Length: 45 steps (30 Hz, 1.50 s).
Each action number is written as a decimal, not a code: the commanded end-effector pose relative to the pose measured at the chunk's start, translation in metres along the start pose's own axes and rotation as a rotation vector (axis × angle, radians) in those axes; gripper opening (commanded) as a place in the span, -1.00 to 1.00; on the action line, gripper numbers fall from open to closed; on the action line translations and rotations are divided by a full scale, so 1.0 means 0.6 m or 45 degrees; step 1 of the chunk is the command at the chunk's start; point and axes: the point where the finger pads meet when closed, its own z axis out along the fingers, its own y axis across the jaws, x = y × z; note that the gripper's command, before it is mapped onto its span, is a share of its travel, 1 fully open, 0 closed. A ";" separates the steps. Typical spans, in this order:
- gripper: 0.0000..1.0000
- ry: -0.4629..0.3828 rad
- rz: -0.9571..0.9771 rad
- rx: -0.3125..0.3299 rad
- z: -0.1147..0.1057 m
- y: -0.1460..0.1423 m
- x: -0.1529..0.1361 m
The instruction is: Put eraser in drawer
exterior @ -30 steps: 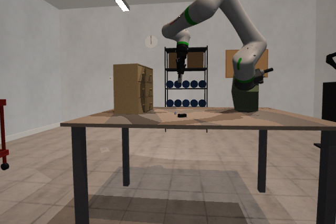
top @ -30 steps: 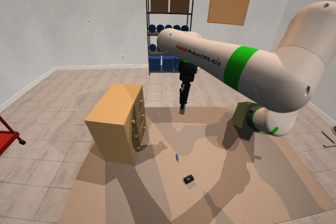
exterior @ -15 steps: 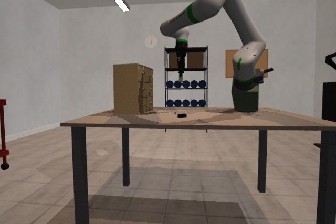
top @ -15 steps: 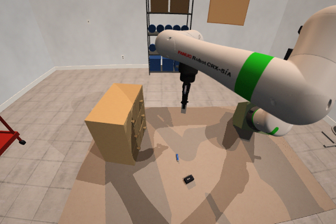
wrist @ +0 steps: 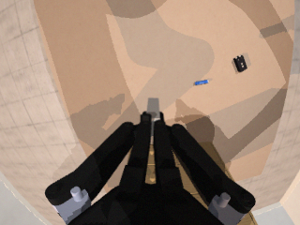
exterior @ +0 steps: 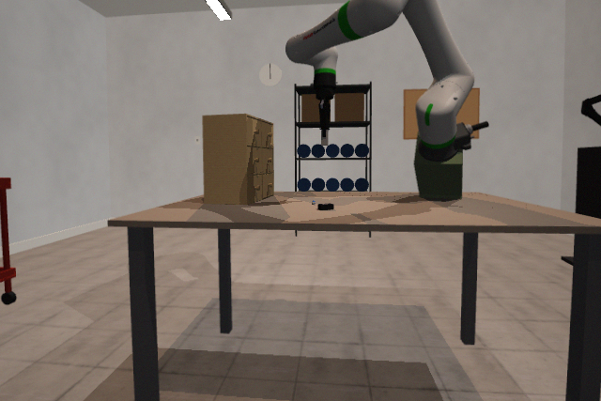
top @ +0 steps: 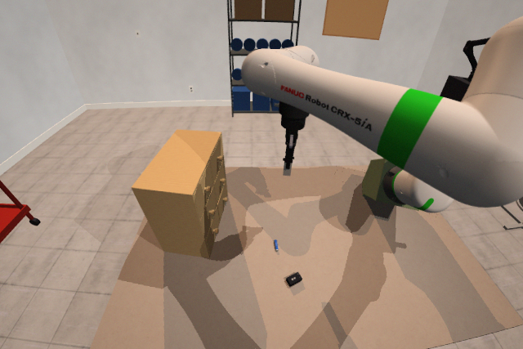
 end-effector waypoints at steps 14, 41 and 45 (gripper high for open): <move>-1.00 -0.001 -0.061 0.043 -0.003 0.000 0.003; 1.00 -0.001 -0.069 0.049 -0.004 0.000 0.003; 1.00 -0.001 -0.069 0.049 -0.004 0.000 0.003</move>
